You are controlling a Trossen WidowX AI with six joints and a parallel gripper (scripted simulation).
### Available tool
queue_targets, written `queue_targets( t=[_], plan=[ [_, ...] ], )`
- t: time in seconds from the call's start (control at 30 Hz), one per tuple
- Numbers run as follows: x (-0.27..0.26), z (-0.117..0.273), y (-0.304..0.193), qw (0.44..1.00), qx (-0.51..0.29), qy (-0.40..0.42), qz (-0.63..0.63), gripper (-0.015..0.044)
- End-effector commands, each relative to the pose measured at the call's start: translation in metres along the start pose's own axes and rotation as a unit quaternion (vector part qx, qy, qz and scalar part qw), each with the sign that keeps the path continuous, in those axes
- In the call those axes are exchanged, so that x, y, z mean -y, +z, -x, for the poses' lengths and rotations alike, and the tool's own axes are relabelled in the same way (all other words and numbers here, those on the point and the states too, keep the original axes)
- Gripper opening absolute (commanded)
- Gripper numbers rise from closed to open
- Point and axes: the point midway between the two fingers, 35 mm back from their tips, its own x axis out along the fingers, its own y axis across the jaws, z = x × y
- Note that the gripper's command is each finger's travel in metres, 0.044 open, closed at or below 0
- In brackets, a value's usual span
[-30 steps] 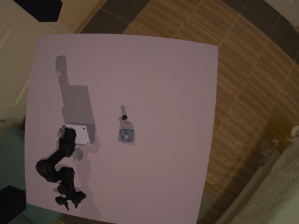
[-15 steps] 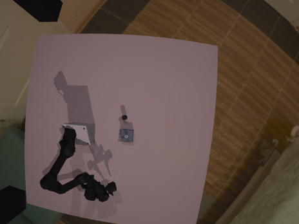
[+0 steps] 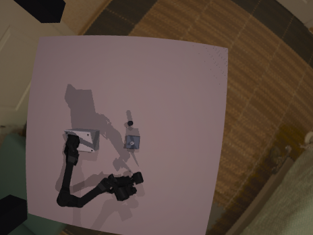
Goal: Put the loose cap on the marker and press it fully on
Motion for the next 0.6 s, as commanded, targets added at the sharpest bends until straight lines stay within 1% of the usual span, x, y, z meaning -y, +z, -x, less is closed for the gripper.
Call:
queue_targets(
  t=[0.0,0.17,0.3,0.43,0.57],
  plan=[
    [-0.051,-0.001,-0.051,0.996,-0.093,0.009,-0.011,0.0239],
    [-0.104,0.017,-0.119,0.981,-0.193,-0.012,-0.003,0.0239],
    [-0.133,0.045,-0.171,0.967,-0.247,-0.052,0.023,0.0239],
    [-0.152,0.079,-0.219,0.955,-0.267,-0.107,0.064,0.0239],
    [-0.158,0.105,-0.246,0.95,-0.259,-0.146,0.097,0.0239]
  ],
)
